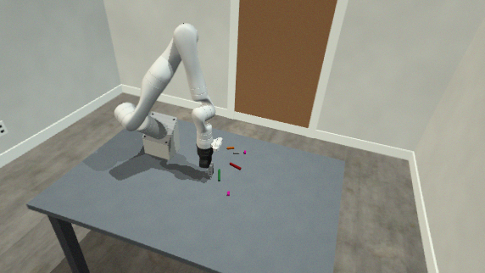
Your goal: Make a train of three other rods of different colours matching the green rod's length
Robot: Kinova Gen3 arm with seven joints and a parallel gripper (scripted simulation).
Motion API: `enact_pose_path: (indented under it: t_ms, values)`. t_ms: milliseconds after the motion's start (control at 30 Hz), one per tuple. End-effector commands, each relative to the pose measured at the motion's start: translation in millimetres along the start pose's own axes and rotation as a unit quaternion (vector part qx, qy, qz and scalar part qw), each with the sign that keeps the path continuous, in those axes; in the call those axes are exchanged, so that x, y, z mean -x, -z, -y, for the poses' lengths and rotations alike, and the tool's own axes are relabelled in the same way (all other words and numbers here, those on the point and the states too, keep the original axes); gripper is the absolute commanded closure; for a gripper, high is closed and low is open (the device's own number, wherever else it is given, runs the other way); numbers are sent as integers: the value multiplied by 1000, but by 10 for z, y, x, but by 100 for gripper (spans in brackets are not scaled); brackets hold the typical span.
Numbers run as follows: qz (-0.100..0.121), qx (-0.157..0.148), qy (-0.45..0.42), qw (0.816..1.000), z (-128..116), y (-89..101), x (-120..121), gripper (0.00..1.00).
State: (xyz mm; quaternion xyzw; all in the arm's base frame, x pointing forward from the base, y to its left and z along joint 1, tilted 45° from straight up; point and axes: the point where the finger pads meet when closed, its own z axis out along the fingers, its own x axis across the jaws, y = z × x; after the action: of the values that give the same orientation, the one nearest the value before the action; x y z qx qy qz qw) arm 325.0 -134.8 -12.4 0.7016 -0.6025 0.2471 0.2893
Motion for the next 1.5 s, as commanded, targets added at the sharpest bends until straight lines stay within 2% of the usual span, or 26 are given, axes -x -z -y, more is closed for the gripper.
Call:
enact_pose_path:
  t_ms: [0, 200, 1467]
  values:
    - [1, 8, -5, 1000, -45, -99, -32, 76]
    - [1, 8, -5, 1000, -46, -156, -32, 76]
    - [1, 8, -5, 1000, -46, -158, -33, 76]
